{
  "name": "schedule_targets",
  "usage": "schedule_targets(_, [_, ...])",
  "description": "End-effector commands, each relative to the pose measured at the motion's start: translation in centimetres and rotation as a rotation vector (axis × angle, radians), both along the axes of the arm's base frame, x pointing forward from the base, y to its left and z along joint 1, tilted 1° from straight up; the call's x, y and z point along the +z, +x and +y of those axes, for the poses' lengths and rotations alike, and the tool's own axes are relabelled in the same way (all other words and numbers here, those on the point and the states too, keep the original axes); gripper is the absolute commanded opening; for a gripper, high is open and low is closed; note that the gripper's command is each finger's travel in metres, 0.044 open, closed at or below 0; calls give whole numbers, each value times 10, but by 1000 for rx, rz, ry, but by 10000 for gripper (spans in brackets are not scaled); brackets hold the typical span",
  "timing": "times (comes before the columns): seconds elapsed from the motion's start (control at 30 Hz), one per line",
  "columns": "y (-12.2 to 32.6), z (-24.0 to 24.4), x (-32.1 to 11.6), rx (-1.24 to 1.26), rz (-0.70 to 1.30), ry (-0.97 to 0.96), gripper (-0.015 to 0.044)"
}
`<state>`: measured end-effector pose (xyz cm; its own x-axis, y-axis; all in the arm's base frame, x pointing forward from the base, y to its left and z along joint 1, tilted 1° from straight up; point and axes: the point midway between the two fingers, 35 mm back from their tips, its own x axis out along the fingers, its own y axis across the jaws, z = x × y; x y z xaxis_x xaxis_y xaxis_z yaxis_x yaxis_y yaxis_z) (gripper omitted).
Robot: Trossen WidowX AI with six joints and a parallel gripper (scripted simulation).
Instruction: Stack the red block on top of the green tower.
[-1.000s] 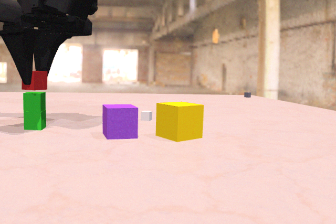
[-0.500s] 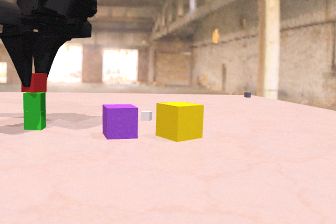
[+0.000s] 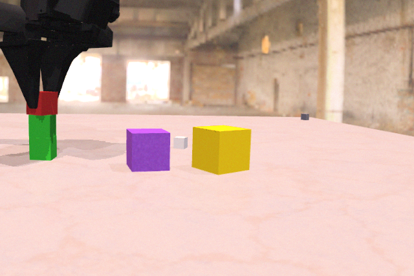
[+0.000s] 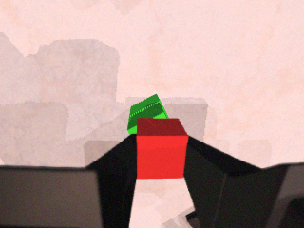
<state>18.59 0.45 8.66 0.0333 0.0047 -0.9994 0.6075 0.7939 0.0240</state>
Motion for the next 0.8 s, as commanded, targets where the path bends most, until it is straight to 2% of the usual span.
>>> schedule_targets(0.0, [0,0,-1,2,2,3,0])
schedule_targets(0.23, [0,1,5,2,2,3,0])
schedule_targets(0.77, [0,0,0,0,2,0,420])
